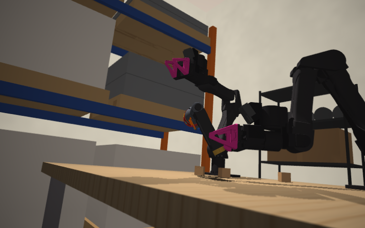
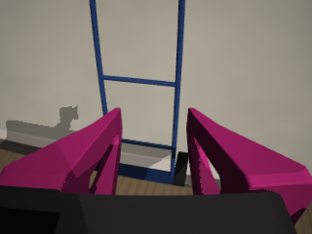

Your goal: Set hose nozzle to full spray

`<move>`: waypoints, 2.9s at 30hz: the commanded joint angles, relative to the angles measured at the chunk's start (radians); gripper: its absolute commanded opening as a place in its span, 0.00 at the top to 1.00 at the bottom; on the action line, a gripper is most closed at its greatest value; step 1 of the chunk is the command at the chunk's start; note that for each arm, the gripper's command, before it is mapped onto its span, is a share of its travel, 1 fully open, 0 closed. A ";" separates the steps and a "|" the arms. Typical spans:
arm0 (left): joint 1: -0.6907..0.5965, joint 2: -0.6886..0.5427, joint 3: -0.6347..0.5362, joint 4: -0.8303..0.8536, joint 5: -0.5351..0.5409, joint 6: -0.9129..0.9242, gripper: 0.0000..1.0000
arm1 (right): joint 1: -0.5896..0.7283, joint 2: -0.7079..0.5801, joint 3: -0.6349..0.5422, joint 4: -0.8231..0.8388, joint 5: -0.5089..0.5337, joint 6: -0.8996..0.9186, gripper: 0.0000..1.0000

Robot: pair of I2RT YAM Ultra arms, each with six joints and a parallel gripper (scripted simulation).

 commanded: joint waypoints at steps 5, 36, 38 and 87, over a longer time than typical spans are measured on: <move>-0.012 -0.057 0.041 0.068 0.000 -0.011 0.65 | 0.012 -0.006 0.050 0.033 -0.003 0.004 0.63; -0.015 -0.064 0.039 0.056 -0.004 -0.012 0.65 | -0.009 -0.006 0.050 0.024 0.011 -0.009 0.63; -0.016 -0.063 0.039 0.057 -0.004 -0.012 0.65 | -0.010 -0.007 0.050 0.024 0.011 -0.009 0.63; 0.682 -0.034 0.783 -1.645 0.468 0.403 0.65 | -0.011 -0.007 0.050 0.024 0.010 -0.009 0.63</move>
